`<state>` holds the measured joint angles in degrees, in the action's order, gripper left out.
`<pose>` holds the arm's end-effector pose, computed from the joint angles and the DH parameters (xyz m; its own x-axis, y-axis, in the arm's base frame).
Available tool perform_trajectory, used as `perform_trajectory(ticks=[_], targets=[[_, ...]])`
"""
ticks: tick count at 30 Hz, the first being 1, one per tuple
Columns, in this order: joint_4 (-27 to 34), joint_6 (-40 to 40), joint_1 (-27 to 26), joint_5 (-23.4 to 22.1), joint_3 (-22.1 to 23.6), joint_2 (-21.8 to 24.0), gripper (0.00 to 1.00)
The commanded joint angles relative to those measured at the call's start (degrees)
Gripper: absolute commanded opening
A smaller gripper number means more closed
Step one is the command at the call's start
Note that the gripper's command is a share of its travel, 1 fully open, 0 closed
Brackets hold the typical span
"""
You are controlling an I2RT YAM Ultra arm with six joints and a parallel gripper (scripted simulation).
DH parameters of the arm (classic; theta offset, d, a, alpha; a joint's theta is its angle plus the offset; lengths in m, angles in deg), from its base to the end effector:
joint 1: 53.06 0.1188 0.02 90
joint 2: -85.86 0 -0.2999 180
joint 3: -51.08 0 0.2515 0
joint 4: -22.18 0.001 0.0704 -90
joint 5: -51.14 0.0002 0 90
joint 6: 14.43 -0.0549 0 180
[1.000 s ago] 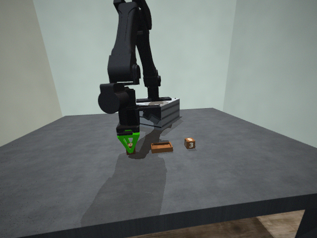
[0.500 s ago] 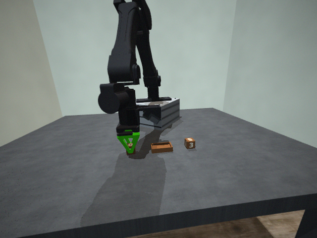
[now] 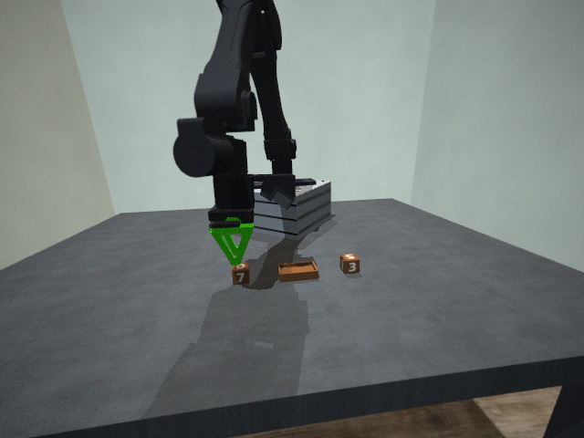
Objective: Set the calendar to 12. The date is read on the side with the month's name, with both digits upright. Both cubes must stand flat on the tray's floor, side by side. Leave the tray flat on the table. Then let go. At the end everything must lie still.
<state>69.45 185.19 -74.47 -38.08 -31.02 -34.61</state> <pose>0.3525 -0.1380 0.0962 -0.0330 -0.9987 0.0383 -0.9973 0.0304 -0.0671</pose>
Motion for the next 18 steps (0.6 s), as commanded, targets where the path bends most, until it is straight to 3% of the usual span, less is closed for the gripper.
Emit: perform_trajectory(ticks=[1, 9, 17, 18], targets=[[4.5, 0.0, 0.0, -0.2, -0.7, 1.7, 0.45], [11.8, -0.1, 0.1, -0.2, -3.5, 6.2, 0.45], [12.9, -0.1, 0.1, -0.2, -4.1, 6.8, 0.45], [12.9, -0.1, 0.1, -0.2, -4.1, 6.8, 1.0]])
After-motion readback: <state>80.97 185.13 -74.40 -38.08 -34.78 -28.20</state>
